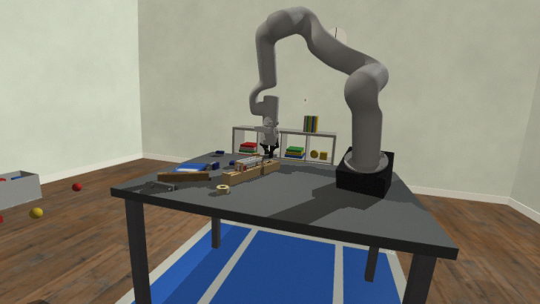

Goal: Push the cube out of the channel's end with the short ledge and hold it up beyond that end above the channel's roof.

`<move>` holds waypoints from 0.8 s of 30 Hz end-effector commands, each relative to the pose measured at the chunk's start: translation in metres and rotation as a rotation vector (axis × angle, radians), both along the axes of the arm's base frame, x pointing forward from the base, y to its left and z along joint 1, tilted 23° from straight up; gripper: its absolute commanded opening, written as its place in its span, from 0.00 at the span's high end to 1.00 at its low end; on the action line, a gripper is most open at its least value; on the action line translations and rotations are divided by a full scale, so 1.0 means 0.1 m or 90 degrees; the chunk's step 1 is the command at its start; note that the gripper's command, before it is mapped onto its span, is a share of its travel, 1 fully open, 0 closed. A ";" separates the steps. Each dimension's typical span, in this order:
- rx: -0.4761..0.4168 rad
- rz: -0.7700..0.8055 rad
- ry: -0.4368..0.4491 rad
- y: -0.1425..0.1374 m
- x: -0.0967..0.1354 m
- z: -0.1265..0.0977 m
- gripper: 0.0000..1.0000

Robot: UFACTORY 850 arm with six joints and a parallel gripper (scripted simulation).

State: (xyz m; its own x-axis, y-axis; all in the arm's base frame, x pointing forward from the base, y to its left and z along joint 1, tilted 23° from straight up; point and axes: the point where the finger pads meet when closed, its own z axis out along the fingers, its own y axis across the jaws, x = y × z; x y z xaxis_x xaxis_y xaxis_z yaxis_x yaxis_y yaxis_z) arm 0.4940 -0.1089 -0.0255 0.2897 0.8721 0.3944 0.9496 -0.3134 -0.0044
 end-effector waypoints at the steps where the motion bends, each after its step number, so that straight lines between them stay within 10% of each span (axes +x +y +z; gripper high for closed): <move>1: 0.000 -0.001 -0.001 0.00 0.01 -0.03 1.00; 24: 0.000 -0.001 -0.001 0.08 0.04 -0.23 1.00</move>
